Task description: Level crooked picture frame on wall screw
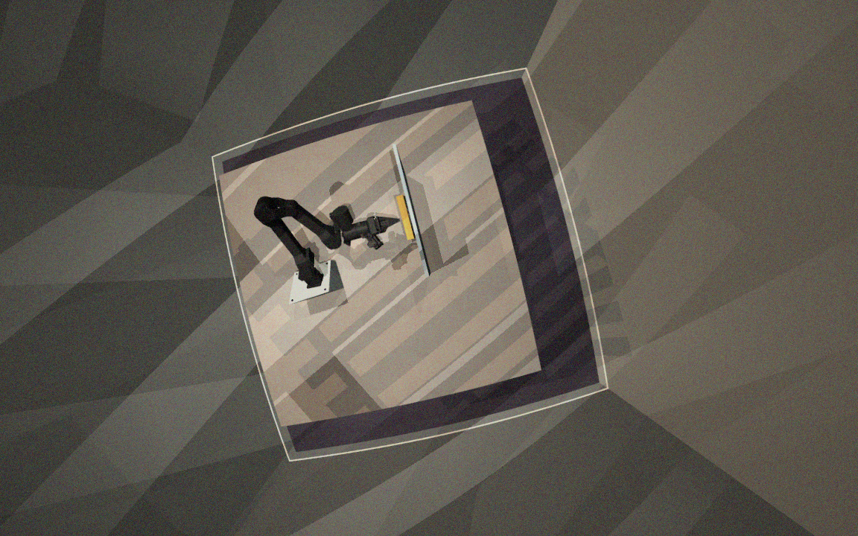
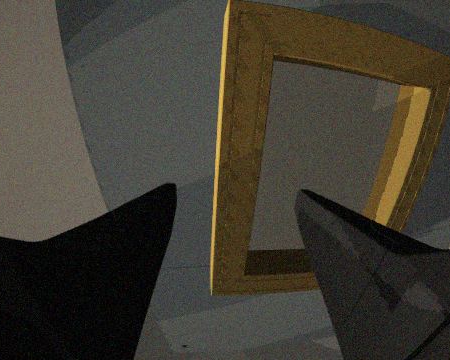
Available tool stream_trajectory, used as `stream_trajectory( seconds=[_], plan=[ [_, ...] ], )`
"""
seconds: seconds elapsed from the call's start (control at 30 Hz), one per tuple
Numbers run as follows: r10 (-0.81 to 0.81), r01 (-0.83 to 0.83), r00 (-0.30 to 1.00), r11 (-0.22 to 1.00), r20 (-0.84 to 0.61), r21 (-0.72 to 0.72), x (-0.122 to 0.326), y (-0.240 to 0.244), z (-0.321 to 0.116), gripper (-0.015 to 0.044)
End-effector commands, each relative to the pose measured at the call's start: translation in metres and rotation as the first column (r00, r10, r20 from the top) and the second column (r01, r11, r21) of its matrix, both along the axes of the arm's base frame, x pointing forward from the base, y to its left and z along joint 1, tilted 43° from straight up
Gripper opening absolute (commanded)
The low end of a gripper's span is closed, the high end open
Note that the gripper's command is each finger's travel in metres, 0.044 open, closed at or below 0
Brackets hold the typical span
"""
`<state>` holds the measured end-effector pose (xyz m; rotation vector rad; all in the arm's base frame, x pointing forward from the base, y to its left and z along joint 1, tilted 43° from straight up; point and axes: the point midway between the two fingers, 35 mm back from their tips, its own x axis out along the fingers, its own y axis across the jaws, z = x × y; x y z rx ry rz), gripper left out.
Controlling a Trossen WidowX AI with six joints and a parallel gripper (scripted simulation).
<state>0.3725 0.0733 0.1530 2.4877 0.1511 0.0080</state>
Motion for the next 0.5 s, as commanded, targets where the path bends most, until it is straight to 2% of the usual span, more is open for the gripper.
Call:
stream_trajectory(
  seconds=[0.0,0.47],
  plan=[
    [0.005,-0.005,1.000,1.000,0.004,0.002,0.007,0.002,0.001,0.0260],
    [0.005,-0.005,1.000,1.000,0.005,0.002,0.027,0.004,0.000,0.0260]
  ],
)
